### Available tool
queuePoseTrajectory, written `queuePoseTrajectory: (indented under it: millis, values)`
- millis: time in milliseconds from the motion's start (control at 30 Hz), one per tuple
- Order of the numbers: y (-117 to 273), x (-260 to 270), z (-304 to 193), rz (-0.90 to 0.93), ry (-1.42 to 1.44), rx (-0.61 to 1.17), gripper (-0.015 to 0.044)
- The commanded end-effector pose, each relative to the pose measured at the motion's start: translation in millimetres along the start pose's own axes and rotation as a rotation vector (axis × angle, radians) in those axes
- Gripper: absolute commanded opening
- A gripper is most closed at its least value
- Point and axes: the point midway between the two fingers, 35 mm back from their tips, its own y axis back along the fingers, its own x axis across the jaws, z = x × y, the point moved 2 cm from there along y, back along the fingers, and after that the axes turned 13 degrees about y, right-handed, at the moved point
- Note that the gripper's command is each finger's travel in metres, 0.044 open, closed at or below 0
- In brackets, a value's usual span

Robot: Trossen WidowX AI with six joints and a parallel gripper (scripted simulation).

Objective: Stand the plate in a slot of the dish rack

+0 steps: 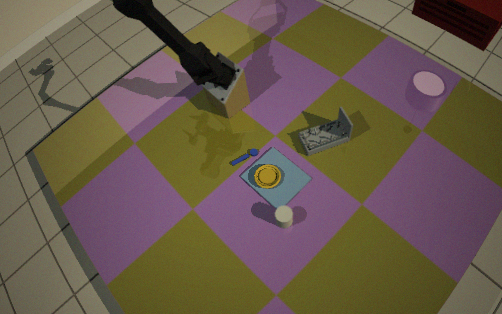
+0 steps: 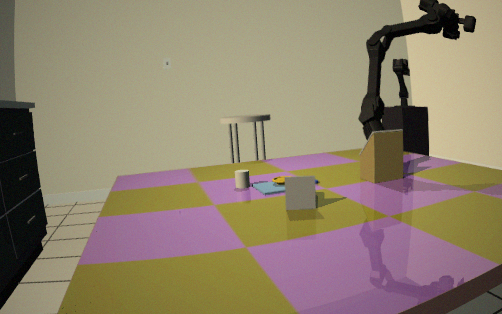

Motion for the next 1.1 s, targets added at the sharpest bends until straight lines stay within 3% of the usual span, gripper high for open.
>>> queuePoseTrajectory:
  millis: [0, 833, 1067]
  values:
    - [23.2, 11.1, -12.8, 0.076, -0.064, 0.065, 0.0400]
    - [222.8, 89.1, -56.7, 0.523, -0.521, 0.571, 0.0400]
    - [270.3, 91.5, -54.6, 0.589, -0.495, 0.636, 0.0400]
